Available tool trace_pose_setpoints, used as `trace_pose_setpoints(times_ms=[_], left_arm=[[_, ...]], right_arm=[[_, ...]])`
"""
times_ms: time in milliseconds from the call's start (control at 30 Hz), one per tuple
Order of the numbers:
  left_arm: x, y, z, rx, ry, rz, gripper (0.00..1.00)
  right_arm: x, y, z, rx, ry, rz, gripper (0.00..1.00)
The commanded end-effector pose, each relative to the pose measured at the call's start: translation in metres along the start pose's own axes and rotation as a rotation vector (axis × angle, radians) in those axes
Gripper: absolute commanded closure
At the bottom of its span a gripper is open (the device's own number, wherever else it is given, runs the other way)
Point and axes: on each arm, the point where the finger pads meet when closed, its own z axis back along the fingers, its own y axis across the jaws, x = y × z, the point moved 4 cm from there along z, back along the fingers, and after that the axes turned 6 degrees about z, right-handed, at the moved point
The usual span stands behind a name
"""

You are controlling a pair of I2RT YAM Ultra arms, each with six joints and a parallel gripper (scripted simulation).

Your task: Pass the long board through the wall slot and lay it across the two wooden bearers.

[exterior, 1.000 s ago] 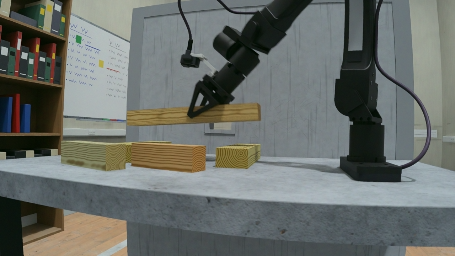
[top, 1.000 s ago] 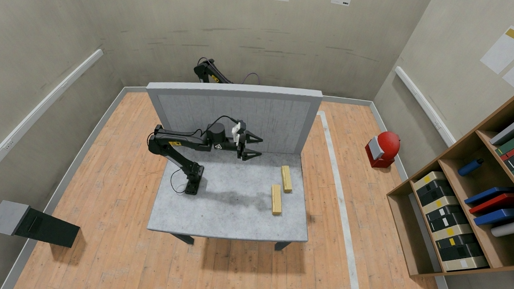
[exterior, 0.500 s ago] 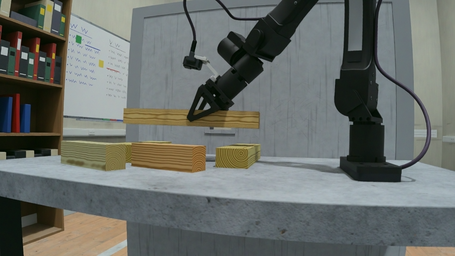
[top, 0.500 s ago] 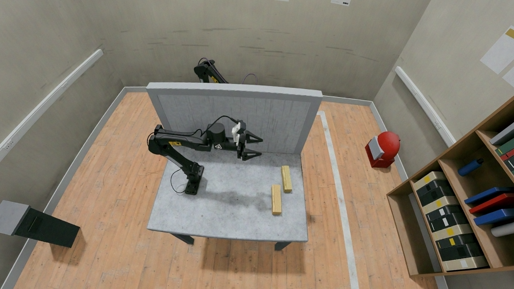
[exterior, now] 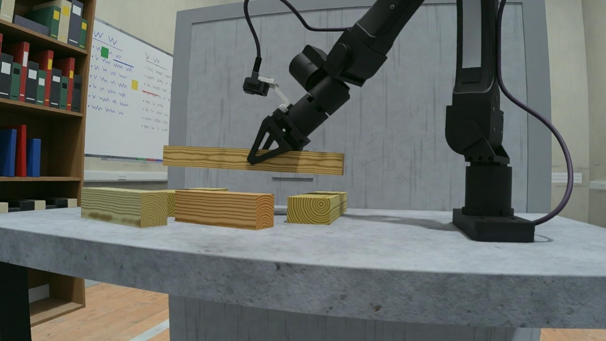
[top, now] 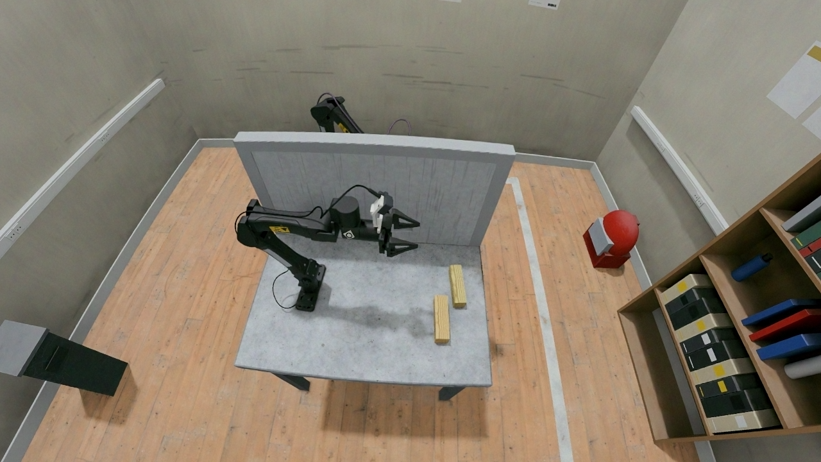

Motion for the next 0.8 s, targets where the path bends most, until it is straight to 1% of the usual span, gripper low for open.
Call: trace_pose_setpoints(times_ms=[0, 133, 167, 200, 233, 267, 300, 333, 367, 400, 467, 500, 533, 567, 600, 667, 700, 767], left_arm=[[0.012, -0.004, -0.001, -0.012, -0.078, 0.014, 1.0], [0.025, -0.004, 0.002, -0.025, -0.114, 0.045, 1.0], [0.018, -0.002, -0.007, -0.008, -0.091, 0.037, 1.0], [0.015, 0.0, -0.006, -0.01, -0.09, 0.038, 1.0], [0.003, 0.004, -0.007, -0.003, -0.07, 0.026, 1.0], [0.011, -0.003, -0.005, -0.022, -0.087, 0.045, 1.0], [0.009, -0.003, -0.011, -0.015, -0.075, 0.049, 1.0], [0.009, -0.004, -0.009, -0.02, -0.082, 0.032, 1.0], [-0.002, 0.002, -0.009, -0.013, -0.065, 0.022, 1.0], [0.014, -0.005, -0.004, -0.029, -0.096, 0.036, 1.0], [0.014, -0.005, -0.004, -0.029, -0.096, 0.036, 1.0], [0.011, -0.007, -0.009, -0.033, -0.093, 0.043, 1.0], [-0.007, 0.005, -0.018, 0.0, -0.051, 0.036, 1.0], [0.0, 0.003, -0.017, -0.008, -0.067, 0.053, 1.0], [-0.005, 0.002, -0.016, -0.01, -0.056, 0.044, 1.0], [0.005, 0.001, -0.015, -0.018, -0.08, 0.062, 1.0], [0.004, -0.005, -0.013, -0.033, -0.083, 0.043, 1.0], [0.02, -0.014, -0.005, -0.06, -0.122, 0.047, 1.0]], right_arm=[[0.012, 0.002, 0.003, 0.012, -0.032, 0.001, 0.25], [0.012, 0.002, 0.003, 0.012, -0.032, 0.001, 0.25], [0.012, 0.002, 0.003, 0.012, -0.032, 0.001, 0.25], [0.012, 0.002, 0.003, 0.012, -0.032, 0.001, 0.25], [0.012, 0.002, 0.003, 0.012, -0.032, 0.001, 0.25], [0.012, 0.002, 0.003, 0.012, -0.032, 0.001, 0.25], [0.012, 0.002, 0.003, 0.012, -0.032, 0.001, 0.25], [0.012, 0.002, 0.003, 0.012, -0.032, 0.001, 0.25], [0.012, 0.002, 0.003, 0.012, -0.032, 0.001, 0.25], [0.012, 0.002, 0.003, 0.012, -0.032, 0.001, 0.25], [0.012, 0.002, 0.003, 0.012, -0.032, 0.001, 0.25], [0.012, 0.002, 0.003, 0.012, -0.032, 0.001, 0.25], [0.012, 0.002, 0.003, 0.012, -0.032, 0.001, 0.25], [0.012, 0.002, 0.003, 0.012, -0.032, 0.001, 0.25], [0.012, 0.002, 0.003, 0.012, -0.032, 0.001, 0.25], [0.012, 0.002, 0.003, 0.012, -0.032, 0.001, 0.25], [0.012, 0.002, 0.003, 0.012, -0.032, 0.001, 0.25], [0.012, 0.002, 0.003, 0.012, -0.032, 0.001, 0.25]])
